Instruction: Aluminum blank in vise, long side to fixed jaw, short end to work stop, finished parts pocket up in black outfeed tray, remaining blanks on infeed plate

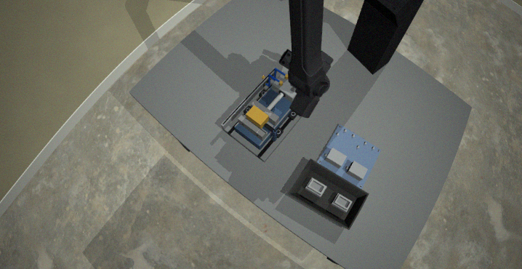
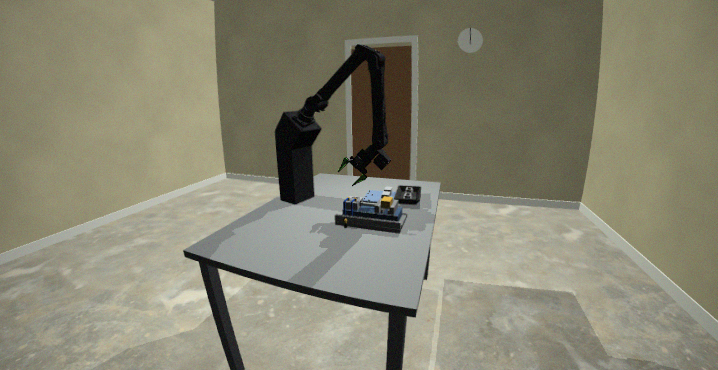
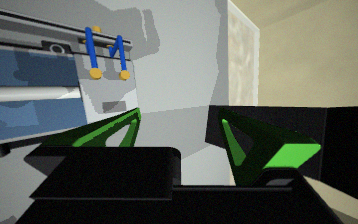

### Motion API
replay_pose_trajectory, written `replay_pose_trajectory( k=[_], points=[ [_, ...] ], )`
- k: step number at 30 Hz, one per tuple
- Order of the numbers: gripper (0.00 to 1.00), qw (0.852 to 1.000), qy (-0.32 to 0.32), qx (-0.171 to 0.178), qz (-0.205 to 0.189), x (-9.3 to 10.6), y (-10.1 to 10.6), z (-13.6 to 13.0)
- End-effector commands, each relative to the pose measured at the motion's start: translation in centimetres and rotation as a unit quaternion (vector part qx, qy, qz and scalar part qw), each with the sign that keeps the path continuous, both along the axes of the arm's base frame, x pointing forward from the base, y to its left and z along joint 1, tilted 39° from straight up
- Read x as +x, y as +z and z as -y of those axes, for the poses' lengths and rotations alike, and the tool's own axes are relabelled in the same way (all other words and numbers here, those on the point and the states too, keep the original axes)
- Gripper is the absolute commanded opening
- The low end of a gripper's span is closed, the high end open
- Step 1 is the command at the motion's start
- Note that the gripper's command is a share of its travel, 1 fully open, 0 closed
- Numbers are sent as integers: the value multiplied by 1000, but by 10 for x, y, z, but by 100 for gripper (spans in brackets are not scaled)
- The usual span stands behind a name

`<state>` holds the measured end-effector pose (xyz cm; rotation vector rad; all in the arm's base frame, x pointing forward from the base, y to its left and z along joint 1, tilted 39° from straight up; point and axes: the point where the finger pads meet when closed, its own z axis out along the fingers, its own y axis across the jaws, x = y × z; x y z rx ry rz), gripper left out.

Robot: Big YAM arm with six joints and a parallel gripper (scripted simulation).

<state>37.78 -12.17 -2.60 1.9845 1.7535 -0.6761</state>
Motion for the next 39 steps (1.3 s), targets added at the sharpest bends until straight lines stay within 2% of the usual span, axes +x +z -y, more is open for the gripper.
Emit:
replay_pose_trajectory(
  k=[1,19,21,23,24,25,26,27,28,29,32,34,39],
  points=[
    [100,1000,0,0,2,0,2,0],
    [100,1000,0,0,2,0,2,0],
    [100,1000,4,5,12,4,7,2],
    [100,998,20,26,48,22,21,6],
    [100,995,36,45,81,38,36,9],
    [100,988,58,70,126,60,54,13],
    [100,981,73,90,155,71,56,10],
    [100,978,79,94,170,77,63,12],
    [100,966,98,117,208,92,73,12],
    [100,965,100,118,212,99,85,18],
    [100,925,149,169,306,145,129,25],
    [100,910,165,186,331,167,150,36],
    [100,909,167,193,328,168,144,34]
  ],
)
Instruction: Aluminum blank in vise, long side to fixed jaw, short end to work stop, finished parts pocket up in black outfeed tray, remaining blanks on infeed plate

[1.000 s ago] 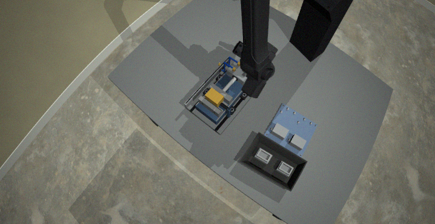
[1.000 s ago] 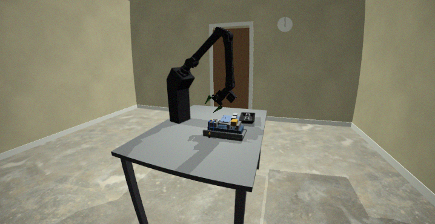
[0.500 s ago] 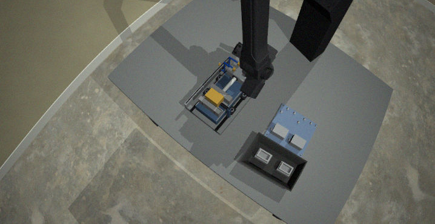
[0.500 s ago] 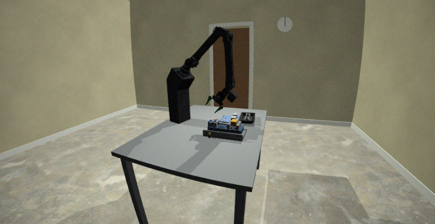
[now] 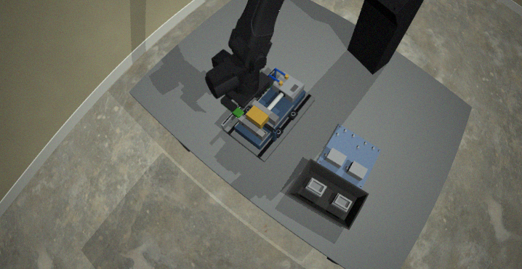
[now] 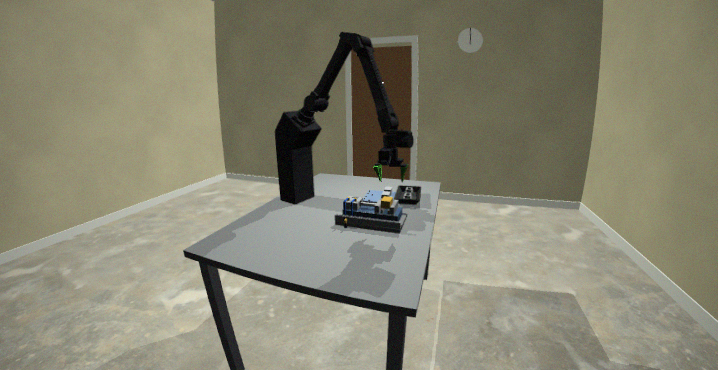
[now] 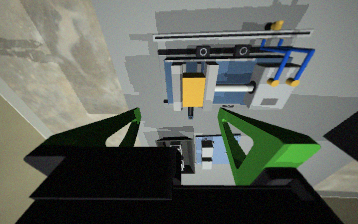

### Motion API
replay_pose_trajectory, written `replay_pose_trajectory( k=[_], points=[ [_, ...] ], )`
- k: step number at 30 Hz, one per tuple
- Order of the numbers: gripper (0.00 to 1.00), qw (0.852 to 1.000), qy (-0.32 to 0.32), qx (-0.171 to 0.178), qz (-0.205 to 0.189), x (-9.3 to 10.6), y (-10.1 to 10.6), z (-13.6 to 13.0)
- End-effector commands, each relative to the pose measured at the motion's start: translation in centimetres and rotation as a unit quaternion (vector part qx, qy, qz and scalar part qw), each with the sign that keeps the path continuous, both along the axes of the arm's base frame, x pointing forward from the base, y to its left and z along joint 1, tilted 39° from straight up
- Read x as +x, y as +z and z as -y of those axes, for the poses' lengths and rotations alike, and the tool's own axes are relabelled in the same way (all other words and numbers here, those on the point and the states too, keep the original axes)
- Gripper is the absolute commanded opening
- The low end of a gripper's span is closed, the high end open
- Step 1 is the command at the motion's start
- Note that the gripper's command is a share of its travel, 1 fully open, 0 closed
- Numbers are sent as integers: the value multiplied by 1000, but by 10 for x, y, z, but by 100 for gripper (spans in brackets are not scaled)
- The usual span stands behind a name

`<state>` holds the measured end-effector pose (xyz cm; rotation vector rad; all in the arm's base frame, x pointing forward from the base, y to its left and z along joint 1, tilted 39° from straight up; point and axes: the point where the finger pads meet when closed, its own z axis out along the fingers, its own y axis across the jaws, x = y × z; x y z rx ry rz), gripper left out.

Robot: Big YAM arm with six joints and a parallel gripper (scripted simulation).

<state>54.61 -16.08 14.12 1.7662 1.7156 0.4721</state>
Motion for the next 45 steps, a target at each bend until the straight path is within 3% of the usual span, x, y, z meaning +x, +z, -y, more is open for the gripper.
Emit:
replay_pose_trajectory(
  k=[1,7,8,22,45],
  points=[
    [100,999,21,0,-27,-2,-26,-7],
    [100,999,25,3,-41,-6,-37,-13],
    [0,999,26,3,-42,-6,-38,-14],
    [0,1000,24,-3,-14,3,-11,-14],
    [0,1000,24,-4,-9,4,-7,-14]
  ],
)
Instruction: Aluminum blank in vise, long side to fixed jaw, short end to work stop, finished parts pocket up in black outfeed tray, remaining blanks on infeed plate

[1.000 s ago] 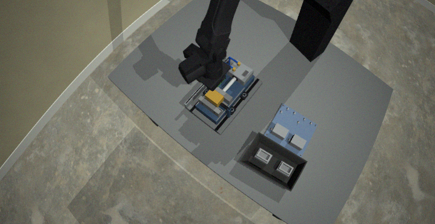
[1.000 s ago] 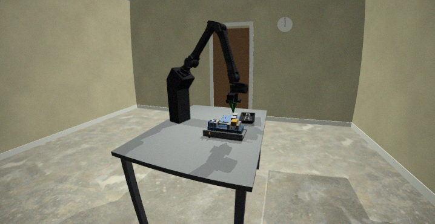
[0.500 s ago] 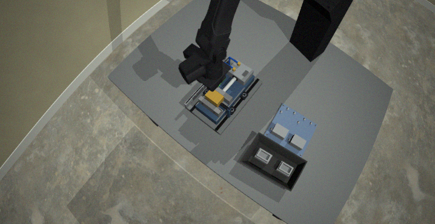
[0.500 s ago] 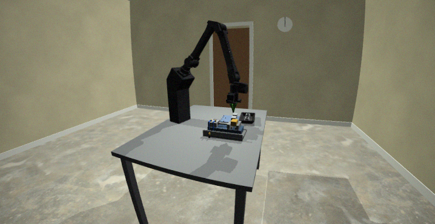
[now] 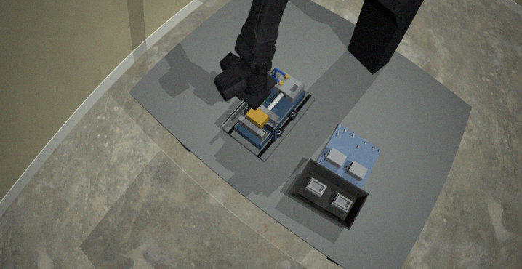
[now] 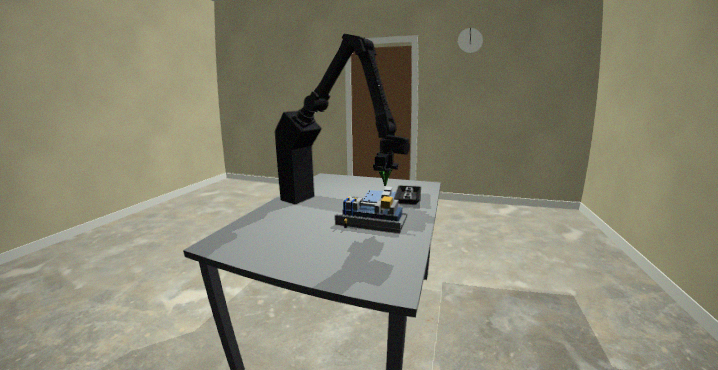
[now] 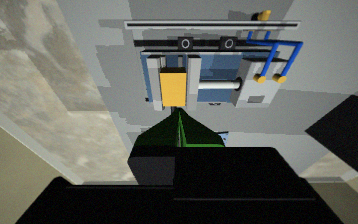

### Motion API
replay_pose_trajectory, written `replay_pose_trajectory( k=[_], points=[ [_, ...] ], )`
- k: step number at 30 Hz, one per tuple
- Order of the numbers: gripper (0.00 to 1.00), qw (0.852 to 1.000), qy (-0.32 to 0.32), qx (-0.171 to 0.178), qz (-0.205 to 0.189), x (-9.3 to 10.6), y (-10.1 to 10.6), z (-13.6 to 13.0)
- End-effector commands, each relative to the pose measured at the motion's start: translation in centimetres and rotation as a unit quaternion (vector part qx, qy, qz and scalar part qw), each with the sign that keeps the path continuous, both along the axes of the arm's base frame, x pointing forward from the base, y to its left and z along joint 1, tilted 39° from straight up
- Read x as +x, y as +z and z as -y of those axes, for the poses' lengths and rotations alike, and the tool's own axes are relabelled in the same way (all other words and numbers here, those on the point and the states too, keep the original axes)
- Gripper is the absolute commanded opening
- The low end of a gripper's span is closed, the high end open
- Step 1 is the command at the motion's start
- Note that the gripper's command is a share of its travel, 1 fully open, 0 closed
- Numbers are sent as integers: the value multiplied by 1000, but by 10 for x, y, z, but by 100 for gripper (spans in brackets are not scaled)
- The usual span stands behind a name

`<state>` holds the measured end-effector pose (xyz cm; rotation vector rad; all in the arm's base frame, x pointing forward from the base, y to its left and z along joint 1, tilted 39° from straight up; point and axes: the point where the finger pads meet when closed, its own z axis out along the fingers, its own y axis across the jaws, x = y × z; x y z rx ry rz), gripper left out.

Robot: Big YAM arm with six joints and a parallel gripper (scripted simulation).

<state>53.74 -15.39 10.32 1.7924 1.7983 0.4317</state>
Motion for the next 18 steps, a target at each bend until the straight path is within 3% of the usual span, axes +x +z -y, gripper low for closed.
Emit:
replay_pose_trajectory(
  k=[1,7,8,18],
  points=[
    [0,999,10,-10,31,13,31,-7],
    [0,999,10,-10,31,13,32,-7],
    [64,999,10,-10,31,13,32,-7],
    [64,999,10,-10,31,13,32,-7]
  ],
)
